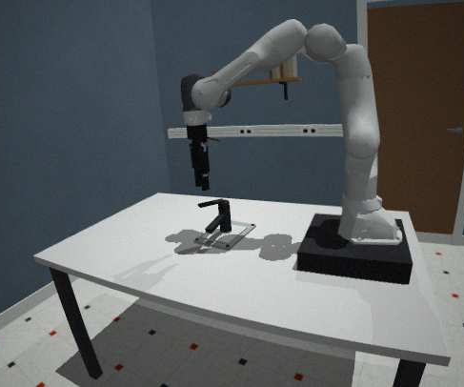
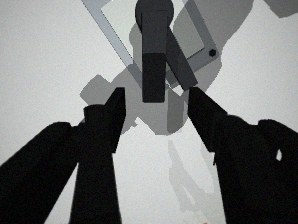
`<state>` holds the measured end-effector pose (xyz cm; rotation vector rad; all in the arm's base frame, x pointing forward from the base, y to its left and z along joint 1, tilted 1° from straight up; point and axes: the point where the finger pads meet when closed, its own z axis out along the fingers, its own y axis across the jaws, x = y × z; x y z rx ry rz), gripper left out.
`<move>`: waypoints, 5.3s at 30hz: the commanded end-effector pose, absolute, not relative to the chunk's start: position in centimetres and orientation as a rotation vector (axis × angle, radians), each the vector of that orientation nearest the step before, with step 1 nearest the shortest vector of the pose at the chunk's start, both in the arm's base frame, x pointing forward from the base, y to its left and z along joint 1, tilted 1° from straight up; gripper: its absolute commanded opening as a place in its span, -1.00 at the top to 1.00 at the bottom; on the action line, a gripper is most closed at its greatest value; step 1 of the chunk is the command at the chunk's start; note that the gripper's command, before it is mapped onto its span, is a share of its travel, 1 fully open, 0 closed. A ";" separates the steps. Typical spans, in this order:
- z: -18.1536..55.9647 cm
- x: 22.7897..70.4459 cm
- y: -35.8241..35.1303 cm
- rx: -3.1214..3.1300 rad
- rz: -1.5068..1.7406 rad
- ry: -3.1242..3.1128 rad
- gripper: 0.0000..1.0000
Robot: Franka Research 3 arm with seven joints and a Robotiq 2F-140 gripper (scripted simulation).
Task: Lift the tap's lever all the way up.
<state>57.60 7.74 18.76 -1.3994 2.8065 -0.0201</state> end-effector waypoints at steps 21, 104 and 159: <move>15.5 57.7 7.7 -1.384 -0.017 2.810 0.09; 13.1 57.7 7.7 -1.384 -0.017 2.810 0.09; 8.7 57.8 7.7 -1.384 -0.017 2.810 0.09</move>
